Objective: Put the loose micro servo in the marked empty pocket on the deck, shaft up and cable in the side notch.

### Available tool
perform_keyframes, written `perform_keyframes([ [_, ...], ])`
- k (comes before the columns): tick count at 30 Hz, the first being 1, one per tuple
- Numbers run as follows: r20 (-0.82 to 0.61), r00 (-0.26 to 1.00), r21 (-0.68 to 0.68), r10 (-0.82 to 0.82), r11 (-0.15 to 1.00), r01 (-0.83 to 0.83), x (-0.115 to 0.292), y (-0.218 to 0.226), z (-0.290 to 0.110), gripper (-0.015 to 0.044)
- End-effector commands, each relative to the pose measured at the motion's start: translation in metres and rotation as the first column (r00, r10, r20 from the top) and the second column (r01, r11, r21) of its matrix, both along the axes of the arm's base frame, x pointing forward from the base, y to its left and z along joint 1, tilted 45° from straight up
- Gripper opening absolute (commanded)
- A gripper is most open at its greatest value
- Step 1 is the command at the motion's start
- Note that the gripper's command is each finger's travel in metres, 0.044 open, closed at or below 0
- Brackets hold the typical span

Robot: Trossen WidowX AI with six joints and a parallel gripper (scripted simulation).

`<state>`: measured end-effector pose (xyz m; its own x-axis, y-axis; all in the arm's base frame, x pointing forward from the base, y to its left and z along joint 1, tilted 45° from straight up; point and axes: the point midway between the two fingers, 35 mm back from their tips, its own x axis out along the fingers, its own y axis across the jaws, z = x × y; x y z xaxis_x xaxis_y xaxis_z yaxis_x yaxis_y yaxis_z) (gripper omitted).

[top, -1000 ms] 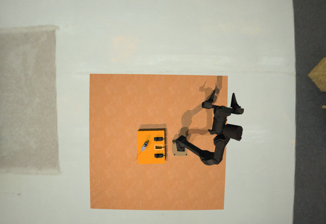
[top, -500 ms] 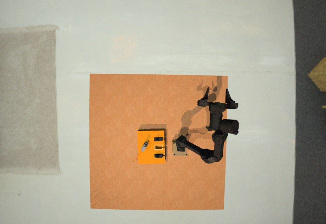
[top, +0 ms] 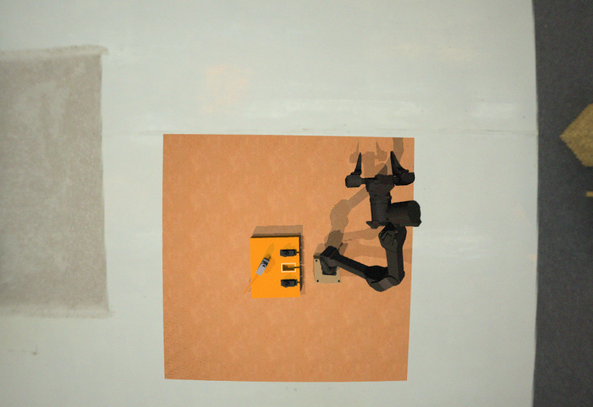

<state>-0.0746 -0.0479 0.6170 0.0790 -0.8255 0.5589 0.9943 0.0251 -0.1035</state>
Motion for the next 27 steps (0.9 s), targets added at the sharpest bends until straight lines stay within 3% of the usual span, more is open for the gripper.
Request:
perform_keyframes([
  [1,-0.016,0.999,0.012,0.031,0.999,-0.031,0.01,-0.007,-0.002,0.044],
  [10,-0.008,0.993,0.057,0.117,0.992,-0.116,0.034,-0.024,-0.006,0.044],
  [18,-0.05,0.955,0.17,0.292,0.945,-0.28,0.099,-0.058,-0.025,0.044],
  [27,0.026,0.889,0.321,0.458,0.838,-0.441,0.162,-0.082,-0.051,0.044],
])
